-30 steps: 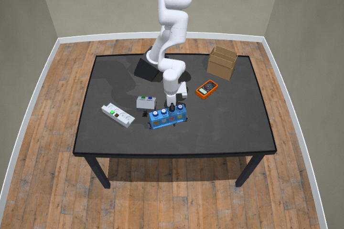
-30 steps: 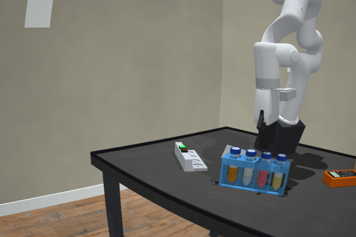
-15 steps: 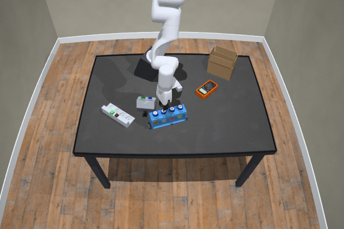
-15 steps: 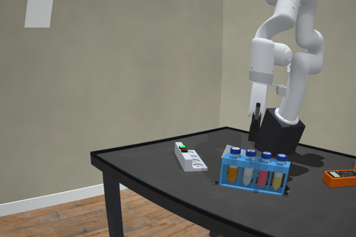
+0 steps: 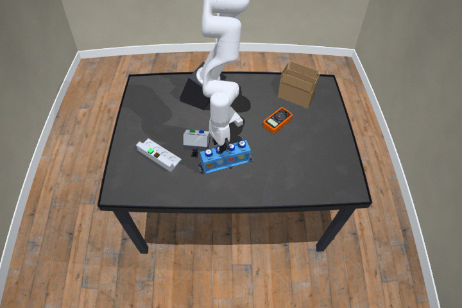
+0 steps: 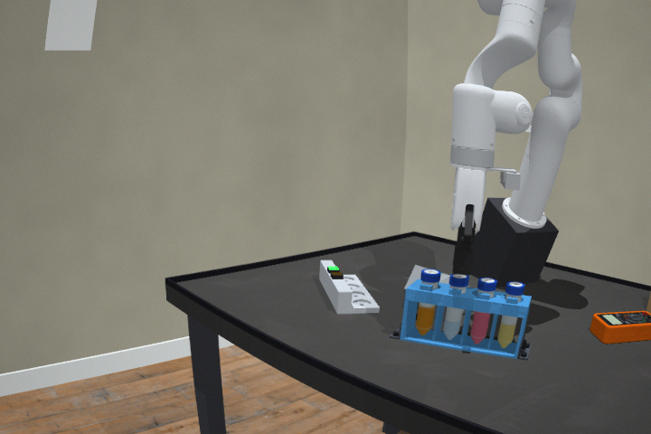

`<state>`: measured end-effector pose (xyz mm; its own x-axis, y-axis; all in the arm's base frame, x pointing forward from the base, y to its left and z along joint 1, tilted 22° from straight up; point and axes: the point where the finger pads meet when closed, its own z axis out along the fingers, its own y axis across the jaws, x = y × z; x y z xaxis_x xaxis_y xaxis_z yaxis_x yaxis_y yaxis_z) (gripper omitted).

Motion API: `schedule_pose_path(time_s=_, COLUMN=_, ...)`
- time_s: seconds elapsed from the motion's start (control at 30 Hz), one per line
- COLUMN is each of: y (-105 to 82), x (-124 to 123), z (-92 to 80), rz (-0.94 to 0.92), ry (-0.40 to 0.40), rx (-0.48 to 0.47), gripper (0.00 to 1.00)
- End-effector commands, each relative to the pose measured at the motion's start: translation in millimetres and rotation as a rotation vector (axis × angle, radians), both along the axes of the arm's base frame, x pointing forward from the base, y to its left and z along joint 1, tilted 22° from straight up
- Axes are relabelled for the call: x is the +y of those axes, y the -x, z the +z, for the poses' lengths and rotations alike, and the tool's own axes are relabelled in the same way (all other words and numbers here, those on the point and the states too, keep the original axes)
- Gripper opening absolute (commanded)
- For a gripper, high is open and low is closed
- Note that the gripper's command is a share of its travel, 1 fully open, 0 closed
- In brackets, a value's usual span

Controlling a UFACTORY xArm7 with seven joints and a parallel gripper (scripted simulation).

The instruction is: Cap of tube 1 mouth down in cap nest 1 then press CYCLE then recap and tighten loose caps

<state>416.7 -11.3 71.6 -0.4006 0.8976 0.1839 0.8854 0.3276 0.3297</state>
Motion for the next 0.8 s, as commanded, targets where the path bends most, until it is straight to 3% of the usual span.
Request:
schedule_pose_path(time_s=0.0, y=-6.3, x=0.9, z=-8.2, rz=0.003, ry=-0.007, rx=0.006, gripper=0.46)
schedule_pose_path(time_s=0.77, y=-7.8, x=3.5, z=-15.6, rz=0.003, ry=-0.007, rx=0.006, gripper=0.46)
